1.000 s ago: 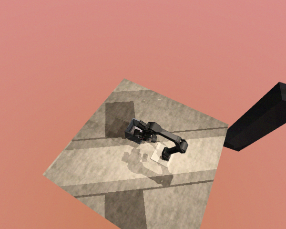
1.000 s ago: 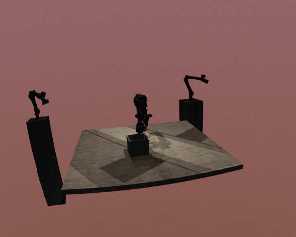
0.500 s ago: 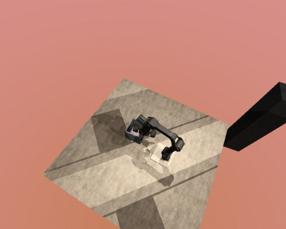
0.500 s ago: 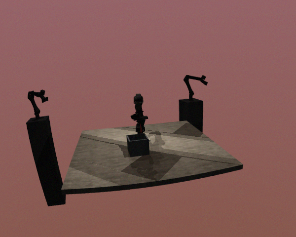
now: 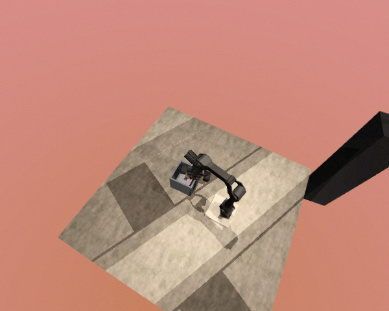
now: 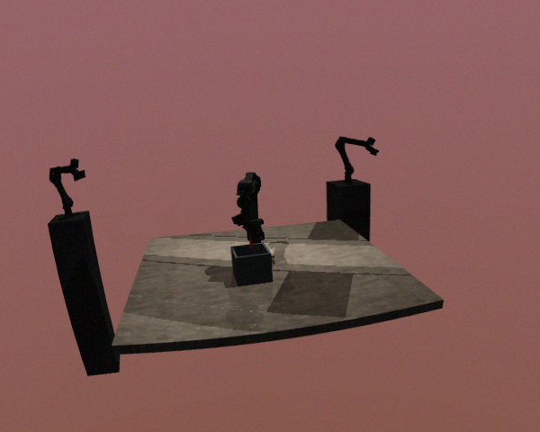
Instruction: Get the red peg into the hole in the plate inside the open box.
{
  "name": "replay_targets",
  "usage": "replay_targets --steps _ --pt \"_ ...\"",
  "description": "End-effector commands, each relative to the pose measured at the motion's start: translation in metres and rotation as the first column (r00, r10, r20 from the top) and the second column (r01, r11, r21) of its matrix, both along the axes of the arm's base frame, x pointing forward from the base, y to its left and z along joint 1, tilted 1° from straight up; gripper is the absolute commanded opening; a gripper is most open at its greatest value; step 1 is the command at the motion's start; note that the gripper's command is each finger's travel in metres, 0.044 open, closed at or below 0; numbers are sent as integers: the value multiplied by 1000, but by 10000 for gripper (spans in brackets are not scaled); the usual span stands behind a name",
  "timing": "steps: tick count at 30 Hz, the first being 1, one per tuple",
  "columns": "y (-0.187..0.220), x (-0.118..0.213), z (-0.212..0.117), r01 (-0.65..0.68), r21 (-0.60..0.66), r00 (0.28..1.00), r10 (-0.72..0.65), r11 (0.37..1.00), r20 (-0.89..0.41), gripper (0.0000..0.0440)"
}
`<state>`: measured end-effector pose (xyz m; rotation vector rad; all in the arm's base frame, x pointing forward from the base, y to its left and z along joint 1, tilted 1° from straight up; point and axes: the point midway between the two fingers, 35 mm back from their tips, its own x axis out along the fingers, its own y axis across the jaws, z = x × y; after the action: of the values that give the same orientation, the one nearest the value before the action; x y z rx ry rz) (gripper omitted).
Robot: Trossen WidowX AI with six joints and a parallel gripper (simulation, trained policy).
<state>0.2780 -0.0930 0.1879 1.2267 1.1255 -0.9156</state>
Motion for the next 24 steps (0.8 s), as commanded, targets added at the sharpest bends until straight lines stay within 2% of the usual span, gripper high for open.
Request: replay_targets --steps 1,24 --pt "-6 5 -6 -7 4 1000 7 1000 -3 0" --pt "-17 35 -62 -108 44 994 109 993 -18 0"
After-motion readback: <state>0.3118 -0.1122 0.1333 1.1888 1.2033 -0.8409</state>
